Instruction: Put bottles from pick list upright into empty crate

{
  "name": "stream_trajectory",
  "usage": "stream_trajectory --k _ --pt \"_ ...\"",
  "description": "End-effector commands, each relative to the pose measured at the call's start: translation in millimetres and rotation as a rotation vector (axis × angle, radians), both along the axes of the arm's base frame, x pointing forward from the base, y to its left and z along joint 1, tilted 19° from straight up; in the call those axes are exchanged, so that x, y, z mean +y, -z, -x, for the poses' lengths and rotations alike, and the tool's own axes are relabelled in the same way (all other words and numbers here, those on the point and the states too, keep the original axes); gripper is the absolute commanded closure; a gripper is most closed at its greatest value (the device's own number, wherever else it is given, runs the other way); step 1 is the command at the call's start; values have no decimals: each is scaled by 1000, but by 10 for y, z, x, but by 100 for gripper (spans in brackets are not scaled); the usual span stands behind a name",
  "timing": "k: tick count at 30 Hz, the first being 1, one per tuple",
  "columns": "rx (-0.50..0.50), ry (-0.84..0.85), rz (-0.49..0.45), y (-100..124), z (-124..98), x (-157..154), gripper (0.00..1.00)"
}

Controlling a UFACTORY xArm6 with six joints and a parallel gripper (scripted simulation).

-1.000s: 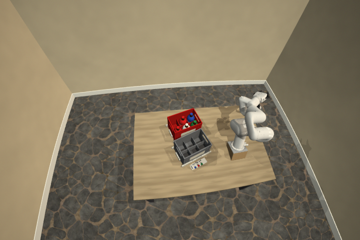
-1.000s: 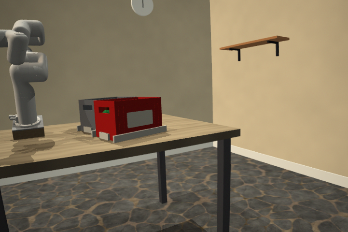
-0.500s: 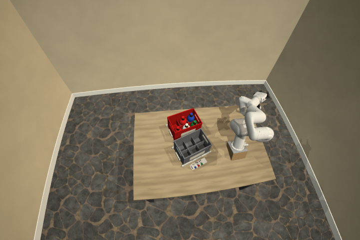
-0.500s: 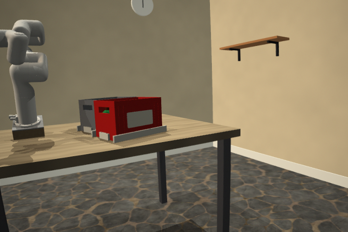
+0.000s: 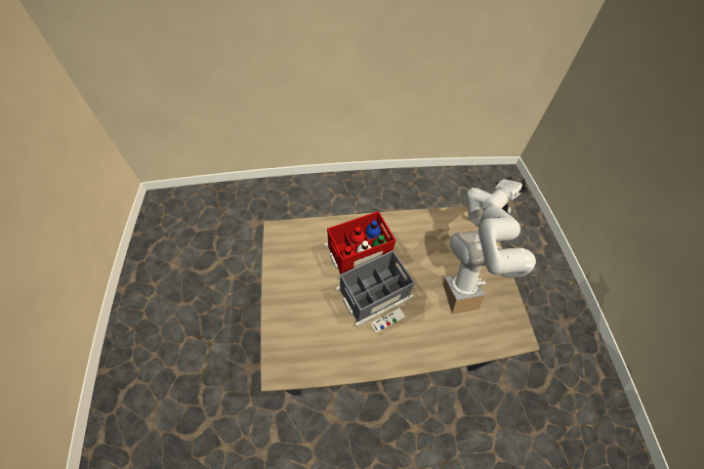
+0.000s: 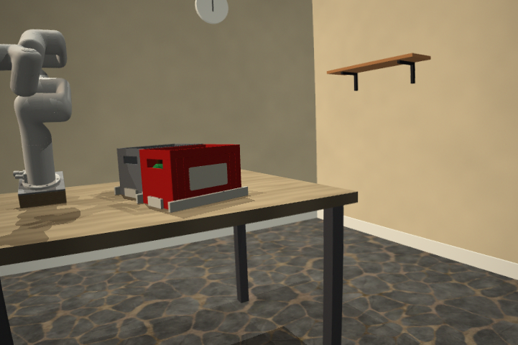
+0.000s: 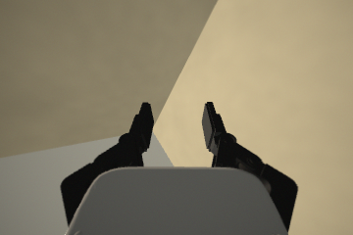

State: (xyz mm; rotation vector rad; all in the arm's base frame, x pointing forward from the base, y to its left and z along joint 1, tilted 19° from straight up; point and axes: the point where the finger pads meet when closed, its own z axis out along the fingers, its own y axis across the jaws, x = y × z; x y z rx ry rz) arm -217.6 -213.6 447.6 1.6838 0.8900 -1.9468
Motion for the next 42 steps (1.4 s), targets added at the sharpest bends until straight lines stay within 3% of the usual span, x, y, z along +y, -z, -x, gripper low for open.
stream_trajectory --k 1,9,14,20,29,34,42 --pt "37 -151 -14 275 -174 -271 35" --pt "41 -167 -16 -83 -305 -392 35" --pt "41 -167 -16 -195 -344 -430 35" --pt "82 -327 -36 -262 -524 -592 35" --pt "83 -334 -36 -349 -764 -813 35" --pt "127 -494 -56 -406 -968 -947 35" --pt "129 -500 -57 -481 -1248 -1135 35"
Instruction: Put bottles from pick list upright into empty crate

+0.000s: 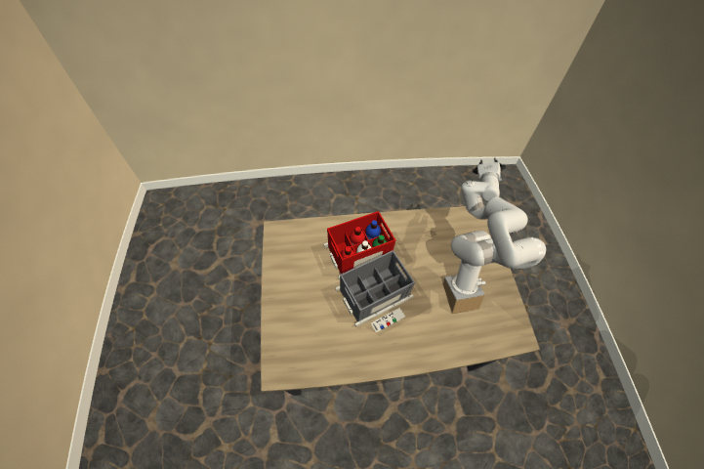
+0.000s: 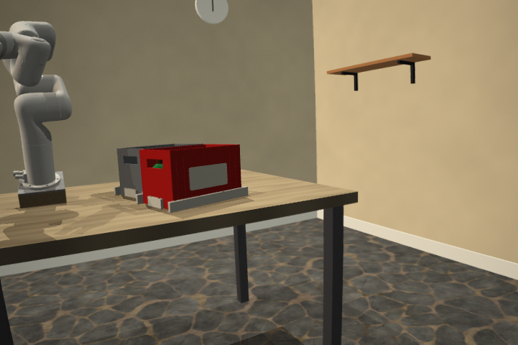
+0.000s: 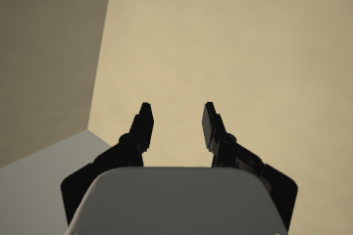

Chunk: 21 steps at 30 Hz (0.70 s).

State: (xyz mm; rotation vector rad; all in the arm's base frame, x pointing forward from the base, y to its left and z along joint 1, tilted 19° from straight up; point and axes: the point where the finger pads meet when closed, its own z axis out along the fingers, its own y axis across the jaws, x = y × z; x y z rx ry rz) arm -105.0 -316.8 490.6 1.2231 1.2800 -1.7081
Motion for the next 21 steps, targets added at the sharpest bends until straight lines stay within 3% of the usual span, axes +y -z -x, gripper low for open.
stream_trajectory --k 1,8,15,21 --pt "1 -6 1 -51 -122 -102 35" --pt "48 -164 -18 -99 -346 -204 35" --pt "49 -171 -19 -160 -658 -351 35" --pt "69 -234 -26 -176 -755 -378 35"
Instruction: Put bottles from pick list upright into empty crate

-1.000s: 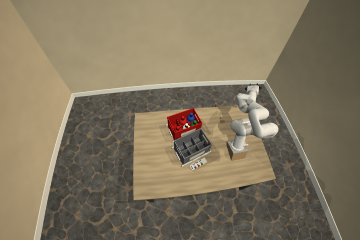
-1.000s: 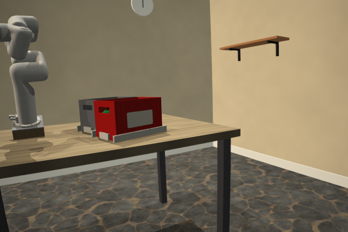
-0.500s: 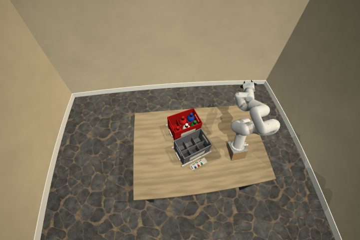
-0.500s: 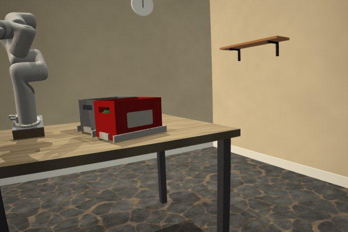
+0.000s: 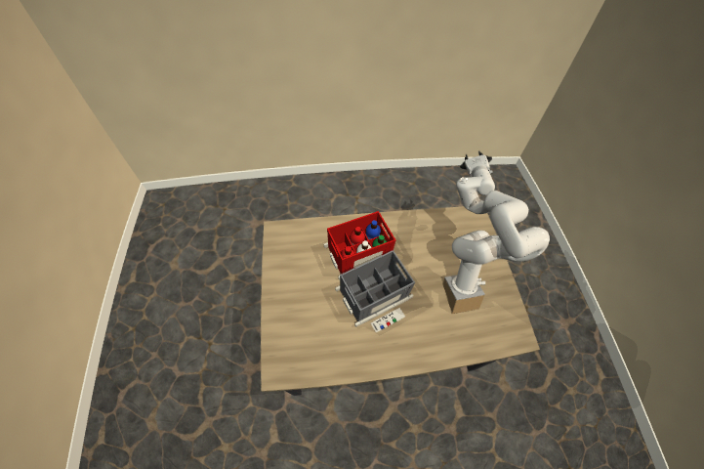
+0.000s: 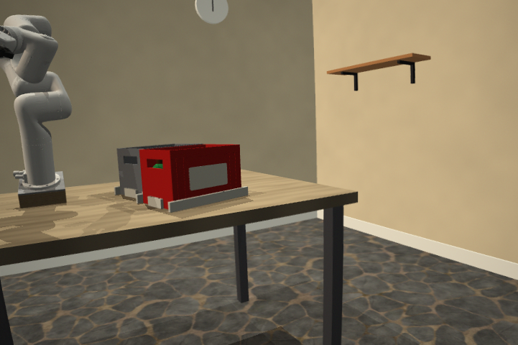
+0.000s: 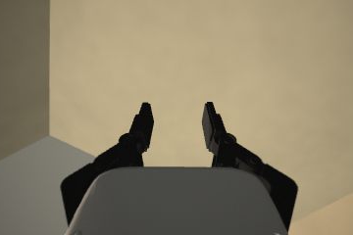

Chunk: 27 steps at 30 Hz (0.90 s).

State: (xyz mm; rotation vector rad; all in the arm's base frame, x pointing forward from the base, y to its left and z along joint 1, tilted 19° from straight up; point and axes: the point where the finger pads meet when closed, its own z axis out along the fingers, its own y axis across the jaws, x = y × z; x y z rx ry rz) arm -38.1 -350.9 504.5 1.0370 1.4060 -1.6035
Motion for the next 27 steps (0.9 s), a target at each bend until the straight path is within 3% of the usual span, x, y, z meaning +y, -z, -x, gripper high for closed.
stream_trajectory --k 1,10,12,19,27 --pt "23 -75 -6 -44 -134 -51 35" --pt "44 -144 -14 -106 -561 -177 35" --pt "44 -144 -14 -107 -568 -180 35" --pt "97 -300 -32 -161 -852 -155 35" --pt "99 -306 -31 -168 -1172 -263 35"
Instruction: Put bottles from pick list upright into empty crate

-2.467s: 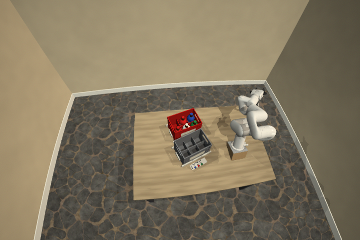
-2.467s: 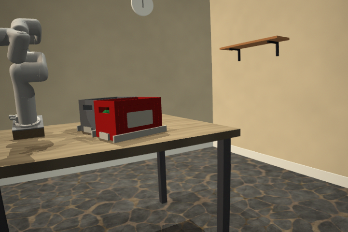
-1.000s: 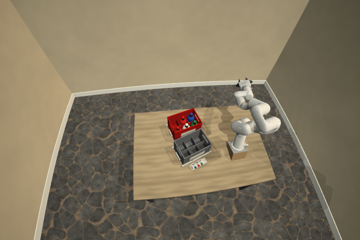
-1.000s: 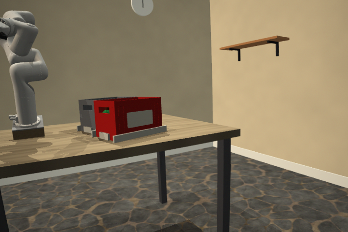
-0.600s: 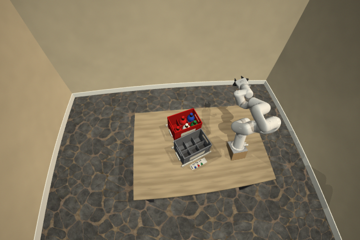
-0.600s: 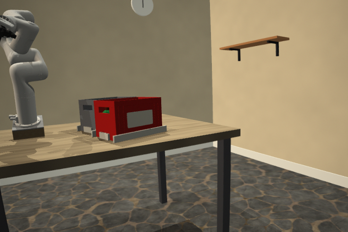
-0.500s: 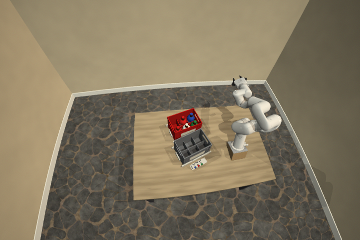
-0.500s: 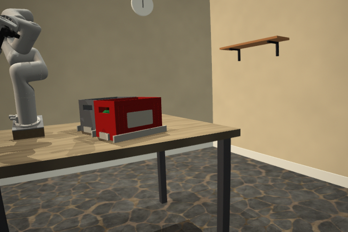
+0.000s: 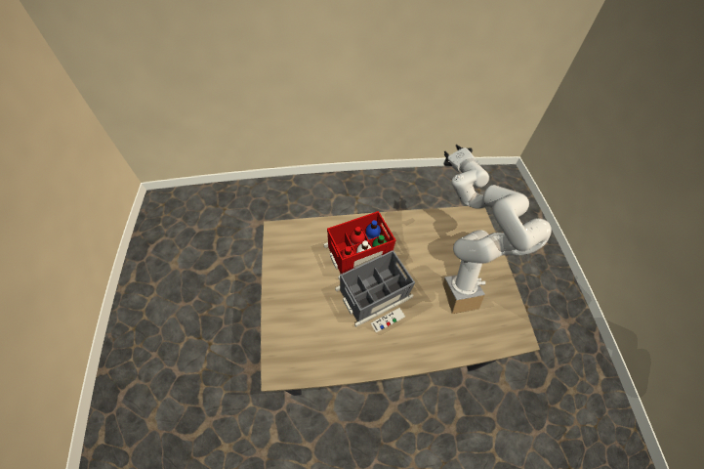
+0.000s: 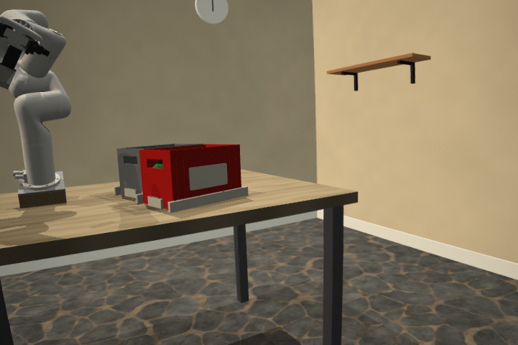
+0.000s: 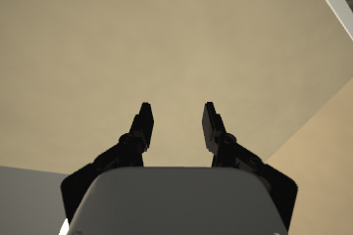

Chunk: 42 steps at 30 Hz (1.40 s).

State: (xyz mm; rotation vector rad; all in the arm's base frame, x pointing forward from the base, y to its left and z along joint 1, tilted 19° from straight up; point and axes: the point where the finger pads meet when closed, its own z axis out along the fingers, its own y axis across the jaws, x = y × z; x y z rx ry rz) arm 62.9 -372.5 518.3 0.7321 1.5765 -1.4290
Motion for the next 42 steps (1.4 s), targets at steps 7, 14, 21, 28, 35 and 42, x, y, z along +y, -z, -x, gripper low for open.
stream_trajectory --k 7,14,21,28,35,42 --pt "45 -129 -11 -73 -392 15 35" --pt "57 -167 -12 -64 -712 -40 35" --pt "106 -289 -25 -115 -993 63 35" --pt "119 -325 -26 -99 -1236 73 35" --pt "144 -387 -30 -98 -1496 122 35" --pt "183 -484 -36 -87 -1711 162 35"
